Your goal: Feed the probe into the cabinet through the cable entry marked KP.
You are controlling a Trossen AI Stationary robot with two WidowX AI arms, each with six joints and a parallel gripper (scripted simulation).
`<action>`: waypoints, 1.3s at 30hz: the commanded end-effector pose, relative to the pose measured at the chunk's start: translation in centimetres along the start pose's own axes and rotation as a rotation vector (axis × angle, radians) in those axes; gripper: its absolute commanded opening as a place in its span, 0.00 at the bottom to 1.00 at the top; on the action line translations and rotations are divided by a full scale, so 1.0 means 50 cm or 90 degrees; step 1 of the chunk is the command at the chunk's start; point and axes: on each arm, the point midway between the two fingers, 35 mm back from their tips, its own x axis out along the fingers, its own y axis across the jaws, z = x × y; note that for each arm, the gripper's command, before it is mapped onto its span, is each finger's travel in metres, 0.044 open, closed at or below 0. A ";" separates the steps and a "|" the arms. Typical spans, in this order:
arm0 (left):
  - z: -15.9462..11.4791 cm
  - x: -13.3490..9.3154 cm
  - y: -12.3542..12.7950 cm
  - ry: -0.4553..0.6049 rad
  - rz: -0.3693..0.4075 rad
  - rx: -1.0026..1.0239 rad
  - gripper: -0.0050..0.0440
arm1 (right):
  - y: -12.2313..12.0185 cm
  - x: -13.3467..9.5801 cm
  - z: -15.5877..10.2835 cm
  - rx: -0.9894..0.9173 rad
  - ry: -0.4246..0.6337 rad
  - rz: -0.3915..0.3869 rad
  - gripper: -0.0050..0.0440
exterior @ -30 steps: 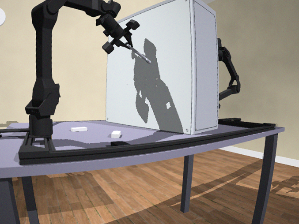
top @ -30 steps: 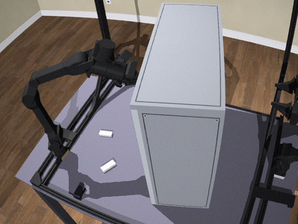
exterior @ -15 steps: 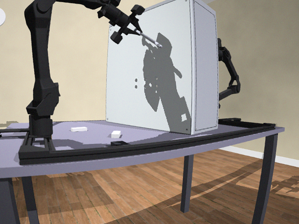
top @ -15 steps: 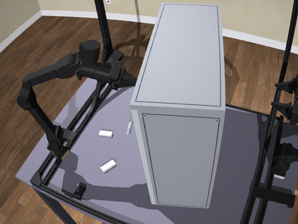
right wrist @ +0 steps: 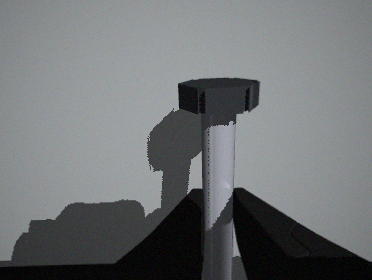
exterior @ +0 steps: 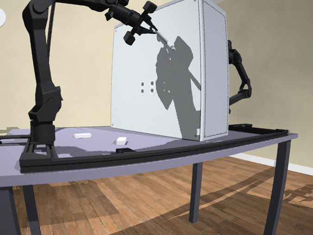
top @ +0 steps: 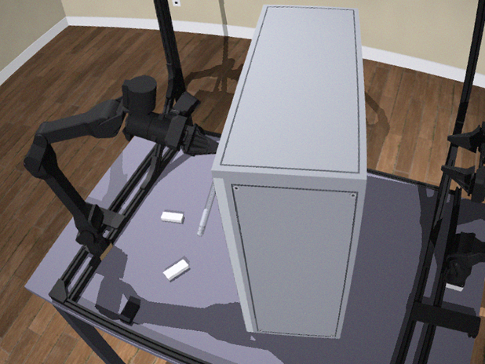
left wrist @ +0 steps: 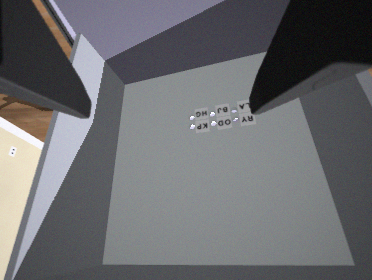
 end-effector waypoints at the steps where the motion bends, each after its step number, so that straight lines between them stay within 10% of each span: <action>1: 0.000 0.000 0.000 0.000 0.000 0.001 1.00 | -0.009 0.003 -0.024 0.030 0.014 -0.022 0.10; 39: 0.000 0.000 0.000 0.000 0.000 0.001 1.00 | -0.068 0.056 -0.225 0.362 0.104 -0.195 0.10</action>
